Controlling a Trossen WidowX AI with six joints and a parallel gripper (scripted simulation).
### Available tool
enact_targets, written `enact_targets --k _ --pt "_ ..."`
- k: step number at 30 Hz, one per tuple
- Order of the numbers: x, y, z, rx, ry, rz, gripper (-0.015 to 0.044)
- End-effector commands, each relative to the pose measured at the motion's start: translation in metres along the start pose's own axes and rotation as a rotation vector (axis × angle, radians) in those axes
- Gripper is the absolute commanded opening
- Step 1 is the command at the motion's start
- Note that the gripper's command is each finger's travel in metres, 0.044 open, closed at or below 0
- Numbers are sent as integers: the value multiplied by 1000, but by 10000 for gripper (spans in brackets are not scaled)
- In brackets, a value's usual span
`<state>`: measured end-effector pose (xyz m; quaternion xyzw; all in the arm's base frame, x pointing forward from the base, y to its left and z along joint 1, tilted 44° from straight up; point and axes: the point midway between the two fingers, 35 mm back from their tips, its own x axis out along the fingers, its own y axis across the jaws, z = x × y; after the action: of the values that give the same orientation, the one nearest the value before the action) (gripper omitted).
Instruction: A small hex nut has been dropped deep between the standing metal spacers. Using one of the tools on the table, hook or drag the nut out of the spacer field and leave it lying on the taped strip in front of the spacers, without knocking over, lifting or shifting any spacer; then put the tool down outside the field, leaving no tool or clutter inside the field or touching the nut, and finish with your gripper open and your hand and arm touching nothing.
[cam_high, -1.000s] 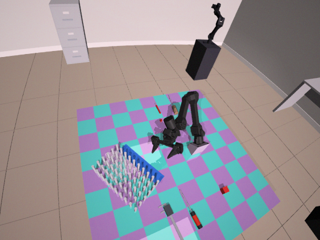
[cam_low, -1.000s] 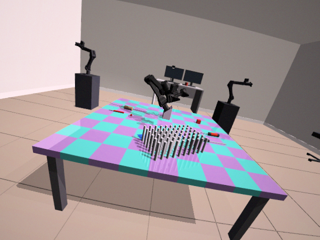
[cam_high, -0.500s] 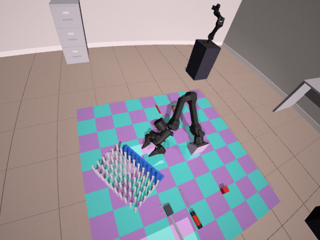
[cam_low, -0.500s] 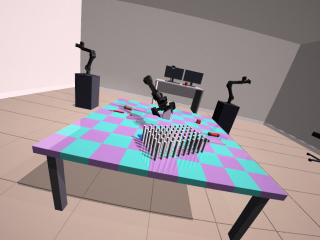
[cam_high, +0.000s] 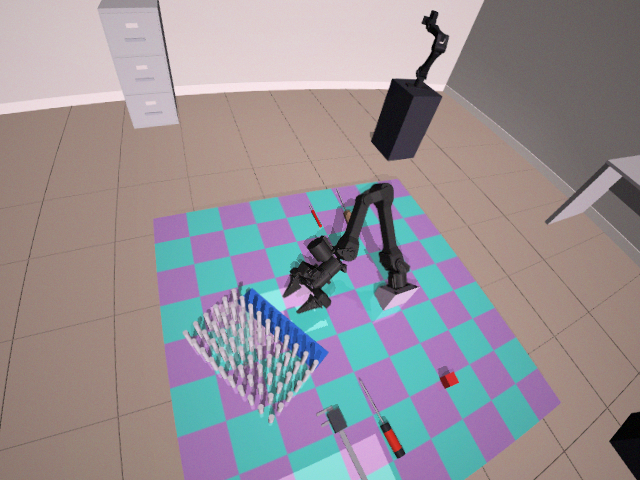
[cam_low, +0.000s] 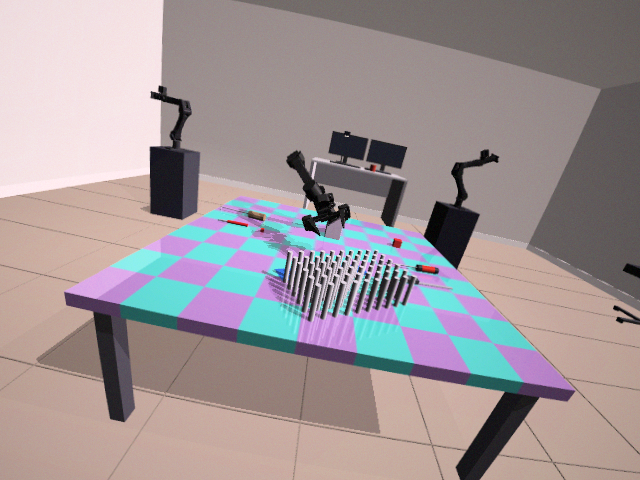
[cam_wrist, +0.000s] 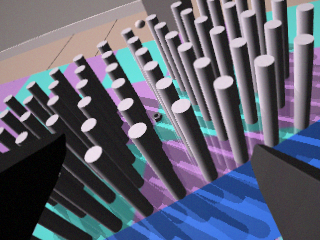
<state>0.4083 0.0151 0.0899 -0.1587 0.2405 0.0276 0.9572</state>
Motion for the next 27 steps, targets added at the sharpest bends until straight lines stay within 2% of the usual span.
enact_targets --k 1,14,19,27 --pt "0 0 -1 6 3 -2 440" --pt "-1 -3 0 -2 3 -8 440" --pt "-25 -79 8 -208 34 -166 440" --pt "-96 -191 3 -564 214 -408 440"
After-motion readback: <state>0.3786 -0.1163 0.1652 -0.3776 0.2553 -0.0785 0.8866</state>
